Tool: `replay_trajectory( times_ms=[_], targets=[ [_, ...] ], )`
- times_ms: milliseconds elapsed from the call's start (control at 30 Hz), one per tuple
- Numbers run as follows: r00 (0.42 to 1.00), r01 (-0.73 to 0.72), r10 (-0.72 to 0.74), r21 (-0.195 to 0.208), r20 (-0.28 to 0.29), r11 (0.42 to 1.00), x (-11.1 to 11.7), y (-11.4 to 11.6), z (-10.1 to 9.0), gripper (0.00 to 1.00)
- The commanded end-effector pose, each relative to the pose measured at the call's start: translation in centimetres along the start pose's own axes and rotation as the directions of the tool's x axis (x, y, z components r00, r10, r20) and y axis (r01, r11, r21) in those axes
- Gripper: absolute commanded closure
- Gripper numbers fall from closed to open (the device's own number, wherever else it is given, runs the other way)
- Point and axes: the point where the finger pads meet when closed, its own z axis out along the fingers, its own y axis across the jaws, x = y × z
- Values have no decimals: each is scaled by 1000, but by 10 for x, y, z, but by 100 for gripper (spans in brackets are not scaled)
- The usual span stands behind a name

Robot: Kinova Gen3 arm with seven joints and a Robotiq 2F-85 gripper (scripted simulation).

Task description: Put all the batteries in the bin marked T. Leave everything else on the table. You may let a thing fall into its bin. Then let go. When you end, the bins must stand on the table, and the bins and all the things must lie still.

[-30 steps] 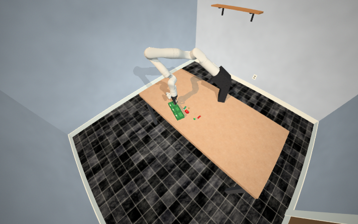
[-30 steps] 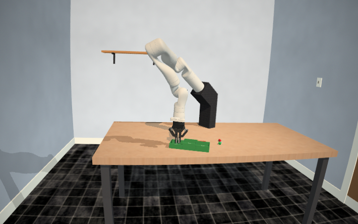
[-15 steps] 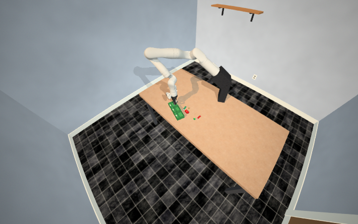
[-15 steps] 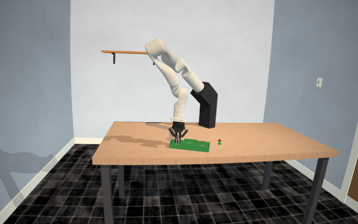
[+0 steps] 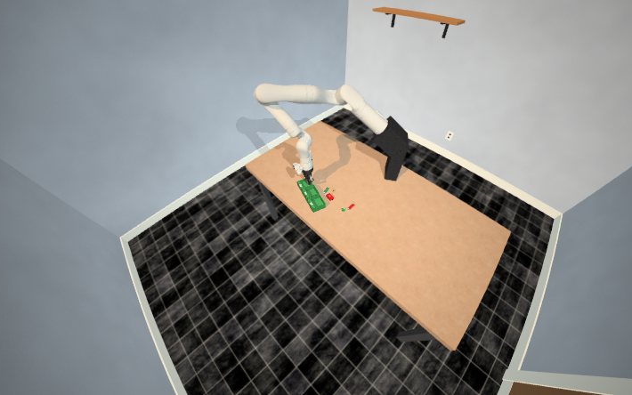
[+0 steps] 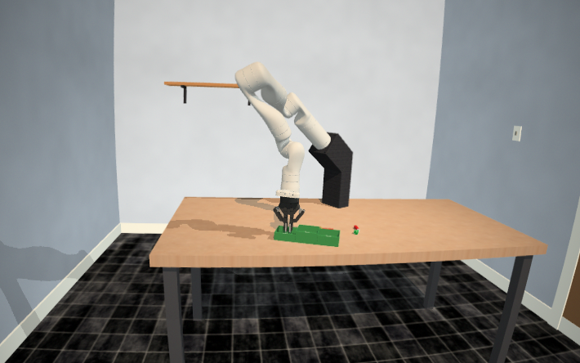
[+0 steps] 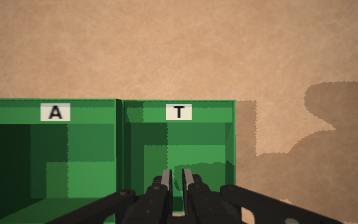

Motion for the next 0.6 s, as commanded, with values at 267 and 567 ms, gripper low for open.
replay_trajectory(
  times_ms=[267, 567],
  targets=[
    [1000, 0, 0, 1, -1, 1000, 0, 0, -6, 91],
    [1000, 0, 0, 1, -1, 1000, 0, 0, -15, 91]
  ],
)
